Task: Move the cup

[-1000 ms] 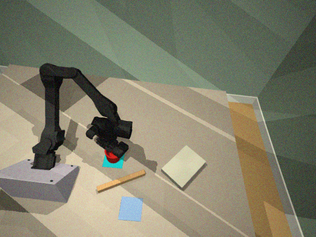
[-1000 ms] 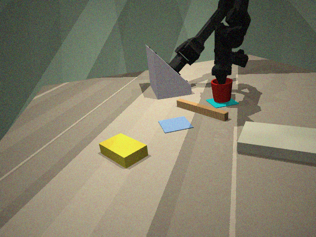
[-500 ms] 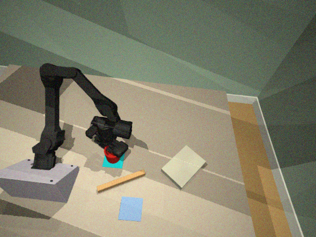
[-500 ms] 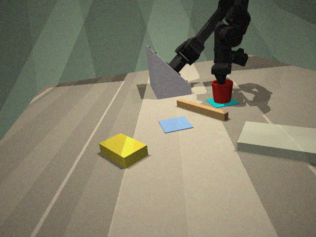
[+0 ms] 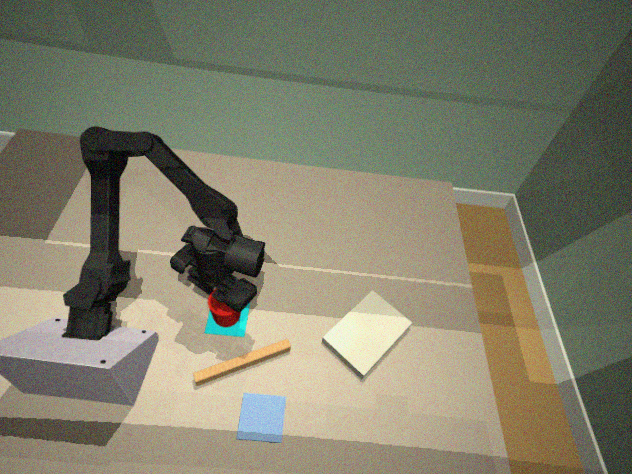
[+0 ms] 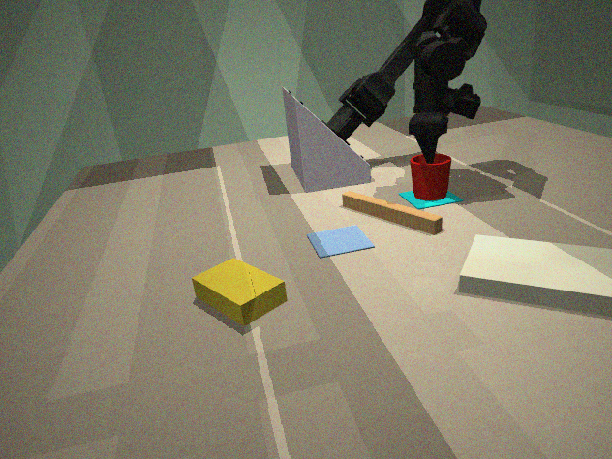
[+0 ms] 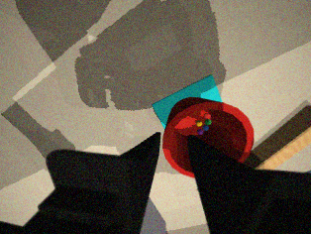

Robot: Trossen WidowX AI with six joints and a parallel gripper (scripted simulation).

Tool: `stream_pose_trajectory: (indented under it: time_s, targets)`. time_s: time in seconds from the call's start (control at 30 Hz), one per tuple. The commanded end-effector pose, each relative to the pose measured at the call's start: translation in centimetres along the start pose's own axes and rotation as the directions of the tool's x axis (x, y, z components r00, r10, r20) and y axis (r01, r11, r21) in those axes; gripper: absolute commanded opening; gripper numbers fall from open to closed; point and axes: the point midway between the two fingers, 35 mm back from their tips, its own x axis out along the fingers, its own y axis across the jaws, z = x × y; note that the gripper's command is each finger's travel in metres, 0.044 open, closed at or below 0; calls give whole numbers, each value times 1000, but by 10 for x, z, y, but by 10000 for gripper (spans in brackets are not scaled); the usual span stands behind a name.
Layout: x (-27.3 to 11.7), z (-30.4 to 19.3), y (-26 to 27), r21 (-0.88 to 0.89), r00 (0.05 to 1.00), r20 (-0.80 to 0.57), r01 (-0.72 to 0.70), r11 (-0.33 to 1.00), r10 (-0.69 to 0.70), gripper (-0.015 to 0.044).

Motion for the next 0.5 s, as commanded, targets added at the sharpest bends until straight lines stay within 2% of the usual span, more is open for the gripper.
stream_pose_trajectory:
  time_s: [0.0, 0.47]
  targets:
    - [-5, 1, -1, -6, 1000, -3, 4, 1000, -4, 128]
    - [-20, 0, -1, -4, 1000, -2, 2, 1000, -2, 128]
